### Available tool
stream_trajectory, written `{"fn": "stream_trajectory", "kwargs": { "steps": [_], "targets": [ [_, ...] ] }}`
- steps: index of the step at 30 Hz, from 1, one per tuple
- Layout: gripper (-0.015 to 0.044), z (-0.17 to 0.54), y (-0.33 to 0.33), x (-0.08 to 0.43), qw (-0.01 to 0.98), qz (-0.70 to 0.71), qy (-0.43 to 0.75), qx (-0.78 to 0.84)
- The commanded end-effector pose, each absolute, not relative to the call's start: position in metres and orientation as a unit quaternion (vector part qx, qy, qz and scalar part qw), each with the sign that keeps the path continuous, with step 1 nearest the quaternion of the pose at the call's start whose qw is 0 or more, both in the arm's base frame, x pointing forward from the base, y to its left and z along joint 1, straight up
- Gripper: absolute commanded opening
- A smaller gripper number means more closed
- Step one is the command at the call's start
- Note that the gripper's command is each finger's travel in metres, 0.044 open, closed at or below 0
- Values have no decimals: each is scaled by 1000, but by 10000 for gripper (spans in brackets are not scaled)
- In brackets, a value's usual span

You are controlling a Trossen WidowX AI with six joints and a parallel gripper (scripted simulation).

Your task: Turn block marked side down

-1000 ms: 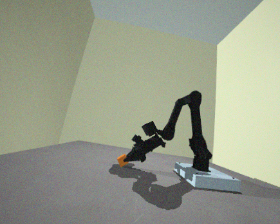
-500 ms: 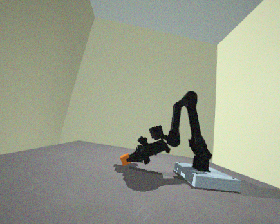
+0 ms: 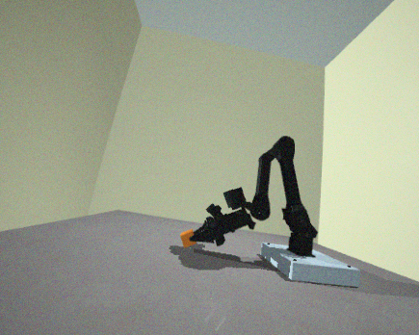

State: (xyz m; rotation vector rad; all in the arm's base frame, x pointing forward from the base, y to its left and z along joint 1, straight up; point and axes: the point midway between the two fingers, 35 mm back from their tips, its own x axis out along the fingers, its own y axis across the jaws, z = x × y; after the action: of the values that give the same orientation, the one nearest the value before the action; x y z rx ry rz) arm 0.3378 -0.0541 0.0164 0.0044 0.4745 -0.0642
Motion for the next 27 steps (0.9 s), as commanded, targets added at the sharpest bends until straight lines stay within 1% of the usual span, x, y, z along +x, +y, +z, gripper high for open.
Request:
{"fn": "stream_trajectory", "kwargs": {
  "steps": [1, 14, 27],
  "targets": [
    [105, 17, -54, 338, 972, -30, 233, 4],
    [440, 17, -54, 338, 972, -30, 233, 4],
    [440, 17, -54, 338, 972, -30, 233, 4]
  ]
}}
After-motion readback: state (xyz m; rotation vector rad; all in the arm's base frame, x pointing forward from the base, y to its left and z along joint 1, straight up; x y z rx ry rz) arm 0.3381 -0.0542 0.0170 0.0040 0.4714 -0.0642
